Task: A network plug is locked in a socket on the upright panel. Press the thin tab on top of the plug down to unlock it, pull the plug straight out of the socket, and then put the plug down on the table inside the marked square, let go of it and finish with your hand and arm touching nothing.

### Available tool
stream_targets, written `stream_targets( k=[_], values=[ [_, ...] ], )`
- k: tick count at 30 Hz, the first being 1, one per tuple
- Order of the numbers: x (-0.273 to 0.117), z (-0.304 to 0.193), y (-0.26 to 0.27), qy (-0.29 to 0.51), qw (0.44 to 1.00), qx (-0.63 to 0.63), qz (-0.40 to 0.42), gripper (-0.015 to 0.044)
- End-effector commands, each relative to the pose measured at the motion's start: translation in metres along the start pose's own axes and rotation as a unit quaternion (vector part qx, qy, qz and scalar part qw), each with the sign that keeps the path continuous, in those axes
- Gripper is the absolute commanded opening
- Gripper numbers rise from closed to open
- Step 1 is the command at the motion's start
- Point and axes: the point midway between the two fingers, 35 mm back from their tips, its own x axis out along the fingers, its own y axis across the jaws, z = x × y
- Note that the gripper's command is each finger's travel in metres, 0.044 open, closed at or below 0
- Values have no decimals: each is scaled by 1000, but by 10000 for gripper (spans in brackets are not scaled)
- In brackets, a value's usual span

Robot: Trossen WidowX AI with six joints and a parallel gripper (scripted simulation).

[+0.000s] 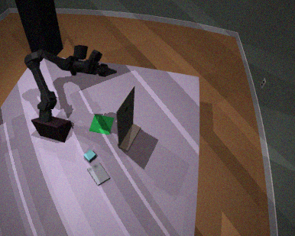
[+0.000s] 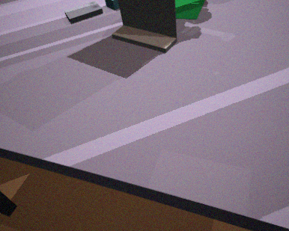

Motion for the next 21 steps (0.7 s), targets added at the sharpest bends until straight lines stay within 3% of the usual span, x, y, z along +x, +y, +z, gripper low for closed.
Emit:
stream_targets(
  k=[1, 9, 21],
  values=[
    [0, 0, 0, 0, 1000, 3, 0, 374],
    [-3, -16, 5, 1, 991, 130, 10, 164],
    [-10, -40, 13, 8, 943, 332, 26, 156]
  ],
)
